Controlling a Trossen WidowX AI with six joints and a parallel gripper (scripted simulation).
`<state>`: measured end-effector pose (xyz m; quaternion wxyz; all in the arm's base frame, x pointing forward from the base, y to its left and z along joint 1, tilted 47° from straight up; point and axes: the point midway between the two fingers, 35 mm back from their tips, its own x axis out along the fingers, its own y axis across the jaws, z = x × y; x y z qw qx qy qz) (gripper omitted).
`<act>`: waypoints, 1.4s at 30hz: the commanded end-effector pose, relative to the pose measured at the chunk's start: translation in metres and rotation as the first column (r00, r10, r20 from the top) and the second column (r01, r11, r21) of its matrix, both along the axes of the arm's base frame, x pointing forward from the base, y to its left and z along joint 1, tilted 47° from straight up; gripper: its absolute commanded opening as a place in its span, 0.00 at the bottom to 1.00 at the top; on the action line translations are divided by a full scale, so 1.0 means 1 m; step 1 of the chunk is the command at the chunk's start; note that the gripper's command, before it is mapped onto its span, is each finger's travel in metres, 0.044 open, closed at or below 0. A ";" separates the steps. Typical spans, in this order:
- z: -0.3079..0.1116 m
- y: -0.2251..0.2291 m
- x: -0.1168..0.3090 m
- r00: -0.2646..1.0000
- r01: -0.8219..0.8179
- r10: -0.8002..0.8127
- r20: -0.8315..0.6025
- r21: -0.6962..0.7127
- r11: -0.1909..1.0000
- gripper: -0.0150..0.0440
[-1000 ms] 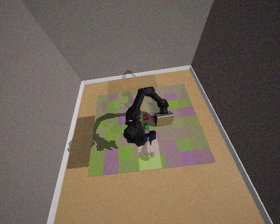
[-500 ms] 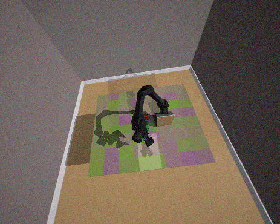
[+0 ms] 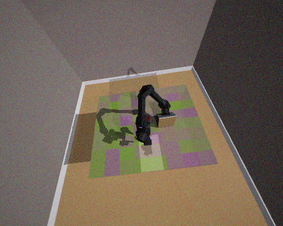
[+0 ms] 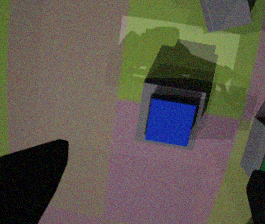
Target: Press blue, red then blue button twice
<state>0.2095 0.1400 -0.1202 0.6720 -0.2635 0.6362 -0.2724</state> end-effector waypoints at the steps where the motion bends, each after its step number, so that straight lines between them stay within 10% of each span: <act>1: -0.027 -0.039 -0.003 1.000 0.014 -0.015 -0.016 -0.031 0.999 0.71; 11: -0.029 -0.041 -0.003 1.000 0.014 -0.015 -0.016 -0.031 0.999 0.29; 42: -0.052 -0.065 -0.002 1.000 0.014 -0.015 -0.016 -0.033 0.999 0.29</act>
